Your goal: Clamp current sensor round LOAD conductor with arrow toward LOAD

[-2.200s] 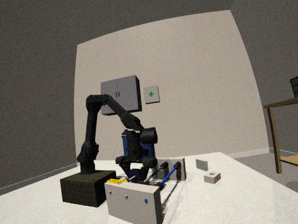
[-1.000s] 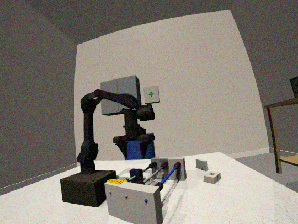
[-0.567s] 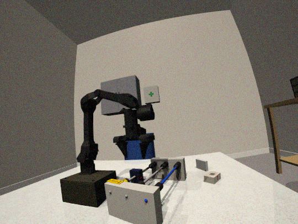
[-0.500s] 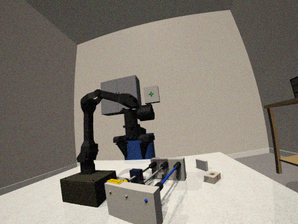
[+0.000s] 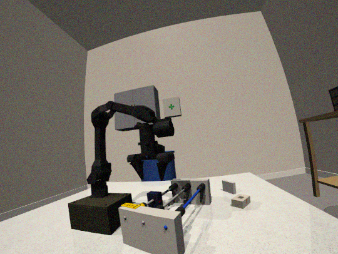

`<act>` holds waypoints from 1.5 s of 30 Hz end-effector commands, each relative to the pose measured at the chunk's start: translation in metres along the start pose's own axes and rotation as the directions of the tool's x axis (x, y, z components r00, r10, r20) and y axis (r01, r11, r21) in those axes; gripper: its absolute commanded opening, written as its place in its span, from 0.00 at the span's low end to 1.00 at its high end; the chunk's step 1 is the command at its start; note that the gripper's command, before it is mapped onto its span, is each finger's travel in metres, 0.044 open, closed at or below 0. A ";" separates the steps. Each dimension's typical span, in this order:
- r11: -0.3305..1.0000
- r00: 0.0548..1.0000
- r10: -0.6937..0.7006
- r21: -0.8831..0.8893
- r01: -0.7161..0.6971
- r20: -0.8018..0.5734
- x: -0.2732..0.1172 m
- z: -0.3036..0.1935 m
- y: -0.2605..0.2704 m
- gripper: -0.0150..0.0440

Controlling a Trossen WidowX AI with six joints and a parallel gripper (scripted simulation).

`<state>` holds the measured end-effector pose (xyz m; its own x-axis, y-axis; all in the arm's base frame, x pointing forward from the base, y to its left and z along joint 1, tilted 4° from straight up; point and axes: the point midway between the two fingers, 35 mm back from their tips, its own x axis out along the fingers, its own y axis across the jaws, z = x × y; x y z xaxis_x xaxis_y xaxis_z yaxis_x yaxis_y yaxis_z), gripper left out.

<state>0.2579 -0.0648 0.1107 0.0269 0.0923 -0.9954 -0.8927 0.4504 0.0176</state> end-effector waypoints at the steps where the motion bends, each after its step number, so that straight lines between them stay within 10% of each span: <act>1: 0.996 0.996 0.052 0.063 -0.057 0.077 0.005 -0.025 0.012 1.00; 10: 0.958 0.912 0.016 0.256 -0.132 0.409 0.009 -0.077 0.052 1.00; 23: 0.809 0.656 -0.431 0.588 -0.024 0.619 -0.007 -0.117 0.088 1.00; 45: 0.890 0.778 -0.217 0.447 -0.091 0.590 0.002 -0.105 0.076 1.00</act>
<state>0.1341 -0.1247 0.1016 0.5658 0.4773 -0.6723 -0.5370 0.8321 0.1387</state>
